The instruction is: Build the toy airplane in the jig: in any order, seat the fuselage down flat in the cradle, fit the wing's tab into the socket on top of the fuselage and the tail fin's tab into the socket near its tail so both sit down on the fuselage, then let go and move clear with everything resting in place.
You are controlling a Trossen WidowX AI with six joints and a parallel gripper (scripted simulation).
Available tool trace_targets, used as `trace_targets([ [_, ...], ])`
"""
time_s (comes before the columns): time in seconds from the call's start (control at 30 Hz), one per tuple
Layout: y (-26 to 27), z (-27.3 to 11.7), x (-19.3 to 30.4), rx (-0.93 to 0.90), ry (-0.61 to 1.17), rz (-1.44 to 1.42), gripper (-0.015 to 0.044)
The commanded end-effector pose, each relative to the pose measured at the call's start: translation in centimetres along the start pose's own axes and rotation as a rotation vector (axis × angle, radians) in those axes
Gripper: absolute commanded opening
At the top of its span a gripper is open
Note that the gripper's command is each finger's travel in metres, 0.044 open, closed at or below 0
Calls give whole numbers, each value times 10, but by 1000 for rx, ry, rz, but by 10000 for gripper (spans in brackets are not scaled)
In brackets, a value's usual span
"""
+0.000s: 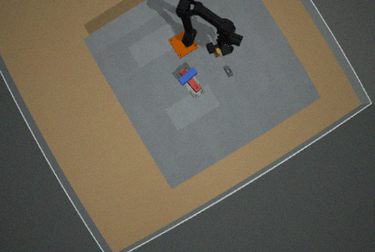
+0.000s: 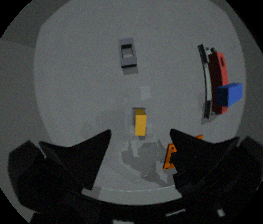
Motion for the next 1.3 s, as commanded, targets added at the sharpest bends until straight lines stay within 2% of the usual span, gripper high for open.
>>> trace_targets([
  [0.0, 0, 7, 1, 3, 7, 6, 440],
  [1.2, -1, 61, 1, 3, 7, 6, 440],
  [1.27, -1, 61, 1, 3, 7, 6, 387],
])
Point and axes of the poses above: the point midway between the two fingers, 35 mm back from their tips, its own z axis out along the fingers, its own y axis across the jaws, x = y × z, the point moved 10 cm from there along -z, back along the fingers, and after that the axes turned 15 degrees about -z, right-handed, at the moved point
